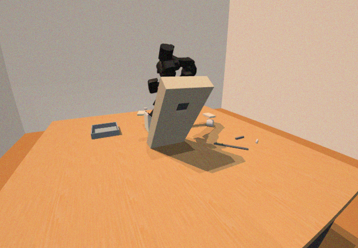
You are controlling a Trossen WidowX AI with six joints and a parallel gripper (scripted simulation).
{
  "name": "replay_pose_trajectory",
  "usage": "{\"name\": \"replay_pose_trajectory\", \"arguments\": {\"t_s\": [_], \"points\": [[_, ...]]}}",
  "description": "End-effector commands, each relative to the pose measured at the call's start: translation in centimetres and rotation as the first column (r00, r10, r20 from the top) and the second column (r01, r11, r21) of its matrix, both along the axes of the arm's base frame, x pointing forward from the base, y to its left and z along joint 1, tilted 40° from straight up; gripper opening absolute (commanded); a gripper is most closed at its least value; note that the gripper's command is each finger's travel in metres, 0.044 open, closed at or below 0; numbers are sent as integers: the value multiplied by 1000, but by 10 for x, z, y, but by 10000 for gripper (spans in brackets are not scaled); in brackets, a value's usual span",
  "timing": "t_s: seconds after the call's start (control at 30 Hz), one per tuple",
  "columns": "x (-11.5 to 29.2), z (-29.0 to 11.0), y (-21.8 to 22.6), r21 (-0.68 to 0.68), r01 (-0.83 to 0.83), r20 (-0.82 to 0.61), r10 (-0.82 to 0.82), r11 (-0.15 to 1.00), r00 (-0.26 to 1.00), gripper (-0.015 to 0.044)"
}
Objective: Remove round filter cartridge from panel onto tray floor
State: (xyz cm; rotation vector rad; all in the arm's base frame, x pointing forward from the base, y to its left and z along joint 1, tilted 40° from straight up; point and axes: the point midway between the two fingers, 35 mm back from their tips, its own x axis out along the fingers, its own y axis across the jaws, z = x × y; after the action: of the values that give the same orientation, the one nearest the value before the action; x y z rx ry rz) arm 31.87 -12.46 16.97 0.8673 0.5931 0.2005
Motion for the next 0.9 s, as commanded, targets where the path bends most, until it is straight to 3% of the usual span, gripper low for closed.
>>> {"name": "replay_pose_trajectory", "arguments": {"t_s": [0.0, 0.87], "points": [[1, -1, 0, 0, 4, -3, -4, 1000, 1000, 104], [10, -5, 4, 0, 4, -3, -4, 1000, 1000, 104]]}}
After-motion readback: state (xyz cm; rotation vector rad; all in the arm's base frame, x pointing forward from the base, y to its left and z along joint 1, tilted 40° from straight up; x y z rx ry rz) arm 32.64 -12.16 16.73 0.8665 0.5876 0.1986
